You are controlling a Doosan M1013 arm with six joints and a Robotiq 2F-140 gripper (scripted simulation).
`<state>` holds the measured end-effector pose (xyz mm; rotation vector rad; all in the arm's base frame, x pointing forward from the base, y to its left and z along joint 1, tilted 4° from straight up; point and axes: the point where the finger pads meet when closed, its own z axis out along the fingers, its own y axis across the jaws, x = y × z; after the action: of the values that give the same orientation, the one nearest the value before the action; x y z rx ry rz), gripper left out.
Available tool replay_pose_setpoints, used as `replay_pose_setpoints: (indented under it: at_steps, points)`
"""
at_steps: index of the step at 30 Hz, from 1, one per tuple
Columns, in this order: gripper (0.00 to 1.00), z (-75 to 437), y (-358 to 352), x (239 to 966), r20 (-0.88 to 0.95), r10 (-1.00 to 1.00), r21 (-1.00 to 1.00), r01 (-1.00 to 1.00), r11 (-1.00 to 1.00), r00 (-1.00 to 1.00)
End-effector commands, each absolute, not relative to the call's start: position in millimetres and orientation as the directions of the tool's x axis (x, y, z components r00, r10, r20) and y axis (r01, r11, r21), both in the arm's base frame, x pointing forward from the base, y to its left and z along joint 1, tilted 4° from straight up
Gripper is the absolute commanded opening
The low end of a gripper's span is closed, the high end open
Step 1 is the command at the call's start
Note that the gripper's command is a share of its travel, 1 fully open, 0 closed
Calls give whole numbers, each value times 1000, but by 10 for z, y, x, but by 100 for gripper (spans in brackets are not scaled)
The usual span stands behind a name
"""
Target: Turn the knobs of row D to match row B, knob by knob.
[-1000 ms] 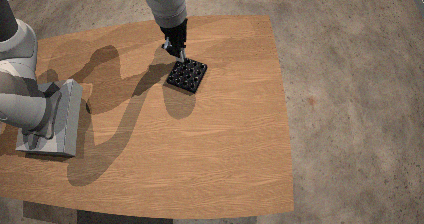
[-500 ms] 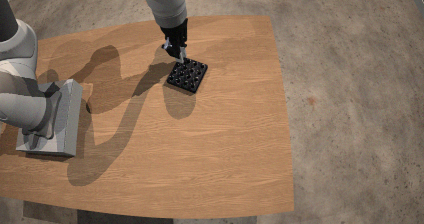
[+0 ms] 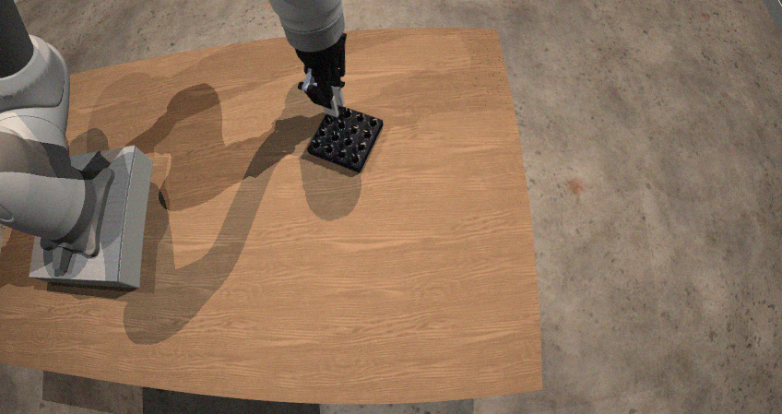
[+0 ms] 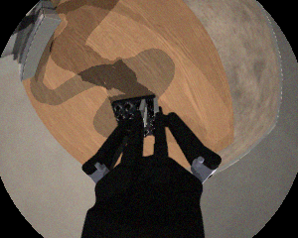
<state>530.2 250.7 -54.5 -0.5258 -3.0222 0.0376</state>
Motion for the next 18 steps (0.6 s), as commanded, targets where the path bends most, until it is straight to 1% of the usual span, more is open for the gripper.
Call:
replay_pose_setpoints:
  at_steps: [1, 18]
  points:
    - [12, -527, 2508, 5304, 69, 338, -37, 336, 941, -939]
    - [12, -185, 2512, 5330, 69, 338, -37, 336, 941, -939]
